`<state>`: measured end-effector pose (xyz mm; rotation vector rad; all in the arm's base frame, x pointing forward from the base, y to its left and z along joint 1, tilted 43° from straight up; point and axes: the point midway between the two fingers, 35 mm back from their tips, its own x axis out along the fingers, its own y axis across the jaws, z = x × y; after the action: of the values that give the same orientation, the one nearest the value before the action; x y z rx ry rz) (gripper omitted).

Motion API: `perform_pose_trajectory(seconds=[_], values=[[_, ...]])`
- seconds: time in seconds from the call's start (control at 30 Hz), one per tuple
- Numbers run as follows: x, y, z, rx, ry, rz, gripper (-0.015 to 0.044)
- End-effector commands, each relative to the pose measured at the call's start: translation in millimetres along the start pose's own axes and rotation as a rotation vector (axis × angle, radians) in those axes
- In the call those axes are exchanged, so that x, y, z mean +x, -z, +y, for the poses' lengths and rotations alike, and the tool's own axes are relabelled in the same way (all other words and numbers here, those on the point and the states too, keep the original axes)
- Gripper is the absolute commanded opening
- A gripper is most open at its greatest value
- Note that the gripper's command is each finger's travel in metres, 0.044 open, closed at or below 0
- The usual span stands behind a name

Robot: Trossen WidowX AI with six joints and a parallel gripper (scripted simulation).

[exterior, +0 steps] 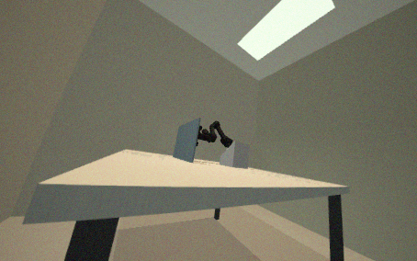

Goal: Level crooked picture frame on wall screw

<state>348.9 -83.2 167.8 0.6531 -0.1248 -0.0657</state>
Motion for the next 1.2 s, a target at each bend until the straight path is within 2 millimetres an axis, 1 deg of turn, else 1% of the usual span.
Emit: perform_pose_trajectory(seconds=[0.0,0.23,0.47,0.7,0.73,1.17], values=[[0.4,1.0,-2.0,0.002,0.006,0.001,0.0260],[0.4,1.0,-2.0,0.002,0.006,0.001,0.0260],[0.4,1.0,-2.0,0.002,0.006,0.001,0.0076],[0.4,1.0,-2.0,0.002,0.006,0.001,0.0030],[0.4,1.0,-2.0,0.002,0.006,0.001,0.0003],[0.3,0.8,-0.4,0.002,0.006,0.001,0.0000]])
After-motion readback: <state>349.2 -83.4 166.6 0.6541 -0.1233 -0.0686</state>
